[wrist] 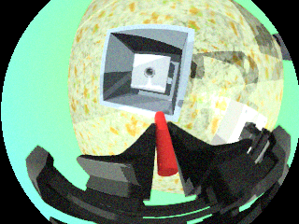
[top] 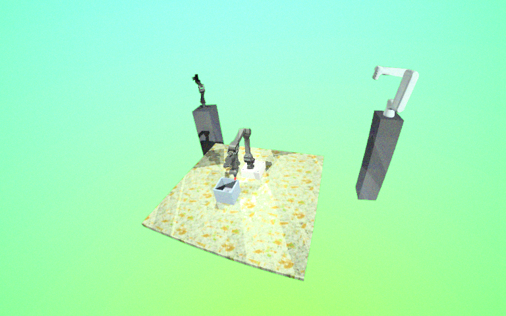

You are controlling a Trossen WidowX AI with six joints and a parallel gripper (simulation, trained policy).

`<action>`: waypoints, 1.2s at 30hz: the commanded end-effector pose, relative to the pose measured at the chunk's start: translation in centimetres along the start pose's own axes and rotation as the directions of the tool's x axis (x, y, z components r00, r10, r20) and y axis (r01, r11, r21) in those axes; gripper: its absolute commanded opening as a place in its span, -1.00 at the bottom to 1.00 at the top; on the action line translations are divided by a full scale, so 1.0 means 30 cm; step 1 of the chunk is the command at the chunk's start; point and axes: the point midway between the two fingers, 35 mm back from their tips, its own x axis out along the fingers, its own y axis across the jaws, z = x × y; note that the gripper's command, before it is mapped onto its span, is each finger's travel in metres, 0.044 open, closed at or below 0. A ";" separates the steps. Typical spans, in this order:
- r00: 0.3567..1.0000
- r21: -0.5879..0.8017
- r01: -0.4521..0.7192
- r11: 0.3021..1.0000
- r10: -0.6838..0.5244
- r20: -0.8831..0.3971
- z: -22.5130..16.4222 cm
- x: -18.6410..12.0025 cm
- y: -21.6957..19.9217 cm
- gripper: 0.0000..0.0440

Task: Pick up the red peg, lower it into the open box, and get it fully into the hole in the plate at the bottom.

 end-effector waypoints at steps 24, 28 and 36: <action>0.998 -0.008 0.062 0.998 -0.062 -0.012 0.164 0.164 0.017 -1.00; 0.998 -0.012 0.065 0.998 -0.065 -0.017 0.177 0.201 0.019 -1.00; 0.998 -0.028 0.059 0.998 -0.060 -0.025 0.204 0.260 0.034 -1.00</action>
